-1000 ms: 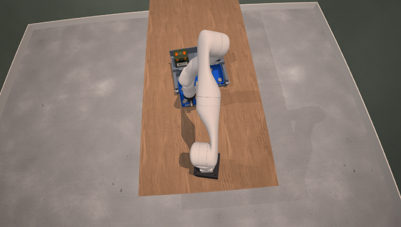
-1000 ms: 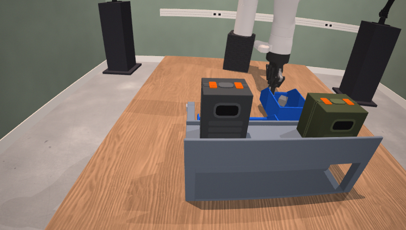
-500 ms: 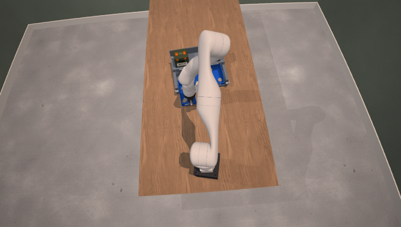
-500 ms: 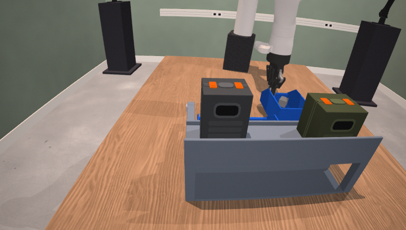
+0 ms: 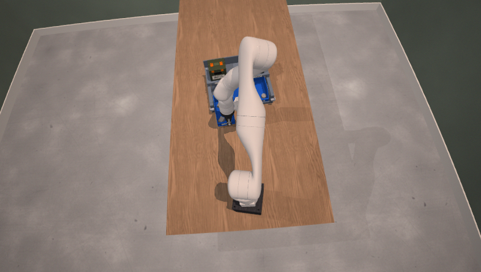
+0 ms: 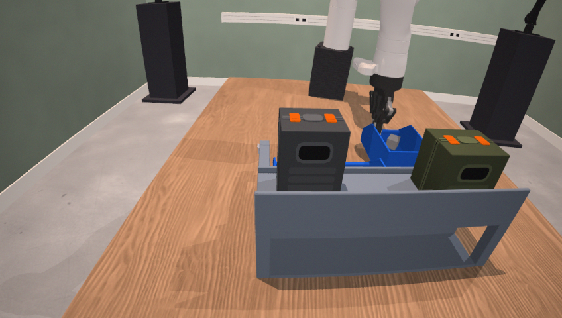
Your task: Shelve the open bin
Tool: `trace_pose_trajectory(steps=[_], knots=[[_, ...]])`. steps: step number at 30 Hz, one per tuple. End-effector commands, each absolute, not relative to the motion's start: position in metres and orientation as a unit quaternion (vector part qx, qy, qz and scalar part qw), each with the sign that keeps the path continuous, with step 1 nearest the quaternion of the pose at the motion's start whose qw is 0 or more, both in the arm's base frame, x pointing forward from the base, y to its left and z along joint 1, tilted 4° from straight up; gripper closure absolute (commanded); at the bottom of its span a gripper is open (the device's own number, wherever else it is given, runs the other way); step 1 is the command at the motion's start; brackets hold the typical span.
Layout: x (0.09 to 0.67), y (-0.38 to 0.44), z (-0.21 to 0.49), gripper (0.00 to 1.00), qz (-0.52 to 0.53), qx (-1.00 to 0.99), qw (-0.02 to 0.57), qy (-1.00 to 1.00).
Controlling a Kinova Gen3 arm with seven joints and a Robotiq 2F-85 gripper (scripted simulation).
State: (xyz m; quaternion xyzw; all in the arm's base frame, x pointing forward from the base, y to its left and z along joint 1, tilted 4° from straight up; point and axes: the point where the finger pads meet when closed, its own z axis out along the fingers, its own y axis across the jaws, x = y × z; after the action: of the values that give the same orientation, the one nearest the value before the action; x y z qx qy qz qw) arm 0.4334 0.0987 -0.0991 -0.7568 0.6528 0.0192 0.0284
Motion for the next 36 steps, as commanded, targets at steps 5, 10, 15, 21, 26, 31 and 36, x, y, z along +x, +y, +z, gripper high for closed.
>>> trace_pose_trajectory(steps=[5, 10, 15, 21, 26, 31, 36], knots=[[0.443, 0.100, -0.097, 0.90, 0.018, -0.757, 0.030, 0.653], [0.443, 0.100, -0.097, 0.90, 0.018, -0.757, 0.030, 0.653], [0.444, 0.100, -0.098, 0.90, 0.018, -0.757, 0.030, 0.653], [0.452, 0.101, -0.098, 0.90, 0.018, -0.757, 0.030, 0.653], [0.452, 0.101, -0.098, 0.90, 0.018, -0.757, 0.030, 0.653], [0.452, 0.101, -0.098, 0.90, 0.018, -0.757, 0.030, 0.653], [0.461, 0.103, -0.098, 0.90, 0.018, -0.757, 0.030, 0.653]])
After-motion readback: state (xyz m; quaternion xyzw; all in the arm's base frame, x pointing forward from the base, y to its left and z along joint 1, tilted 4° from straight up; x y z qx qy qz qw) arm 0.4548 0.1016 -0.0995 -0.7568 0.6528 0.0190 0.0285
